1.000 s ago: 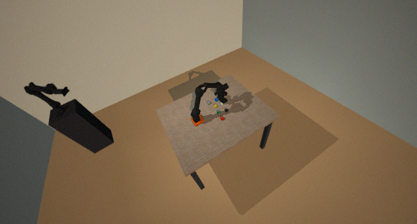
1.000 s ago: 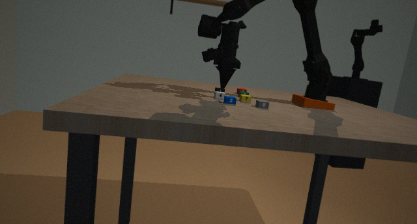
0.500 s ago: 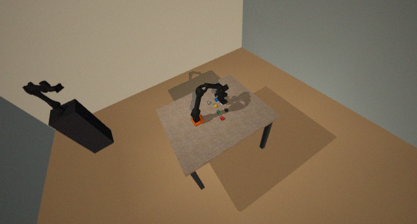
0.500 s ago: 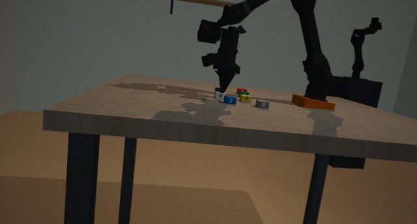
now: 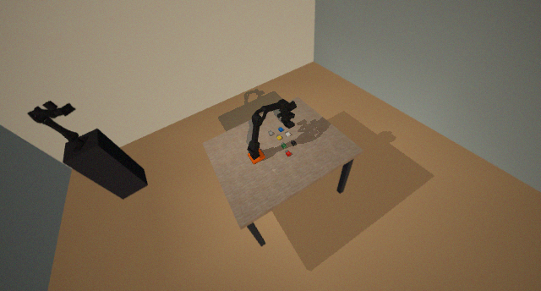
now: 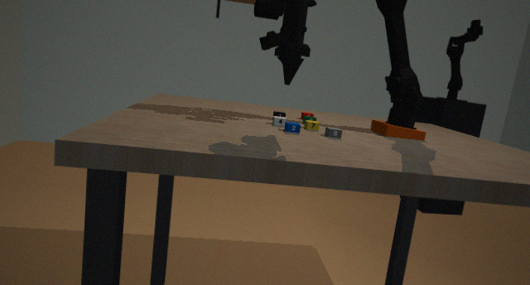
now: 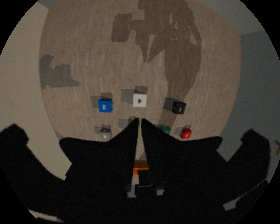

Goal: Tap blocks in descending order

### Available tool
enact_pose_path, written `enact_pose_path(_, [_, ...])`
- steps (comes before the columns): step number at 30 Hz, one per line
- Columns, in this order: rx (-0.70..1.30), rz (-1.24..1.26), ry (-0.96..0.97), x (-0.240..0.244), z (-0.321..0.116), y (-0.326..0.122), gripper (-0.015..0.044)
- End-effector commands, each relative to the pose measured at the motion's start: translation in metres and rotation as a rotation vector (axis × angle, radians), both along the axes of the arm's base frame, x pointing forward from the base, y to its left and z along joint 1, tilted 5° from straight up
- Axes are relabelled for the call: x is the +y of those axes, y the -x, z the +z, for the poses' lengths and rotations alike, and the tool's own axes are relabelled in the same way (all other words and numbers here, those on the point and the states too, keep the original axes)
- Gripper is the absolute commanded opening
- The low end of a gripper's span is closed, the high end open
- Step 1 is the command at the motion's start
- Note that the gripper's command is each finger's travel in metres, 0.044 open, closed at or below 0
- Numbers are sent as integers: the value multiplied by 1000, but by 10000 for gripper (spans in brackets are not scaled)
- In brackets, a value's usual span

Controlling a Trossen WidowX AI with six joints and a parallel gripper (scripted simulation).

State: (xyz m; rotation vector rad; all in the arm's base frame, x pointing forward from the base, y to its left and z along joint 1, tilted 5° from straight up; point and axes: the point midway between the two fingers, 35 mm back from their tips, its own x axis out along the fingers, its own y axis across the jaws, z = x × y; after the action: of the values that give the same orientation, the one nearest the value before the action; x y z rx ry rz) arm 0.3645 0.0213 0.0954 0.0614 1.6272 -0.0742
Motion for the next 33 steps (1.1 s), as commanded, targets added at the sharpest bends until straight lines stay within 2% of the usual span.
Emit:
enact_pose_path(1, [-9, 3, 4, -1, 19, 1, 20])
enact_pose_path(5, [-9, -15, 3, -13, 20, 4, 20])
enact_pose_path(12, [-11, -77, 2, -84, 27, 36, 20])
enact_pose_path(20, [-4, -19, 17, -166, 29, 100, 20])
enact_pose_path(26, [3, 3, 22, -188, 28, 129, 20])
enact_pose_path(28, [3, 3, 22, -189, 19, 128, 20])
enact_pose_path(33, [3, 3, 22, -191, -44, 132, 20])
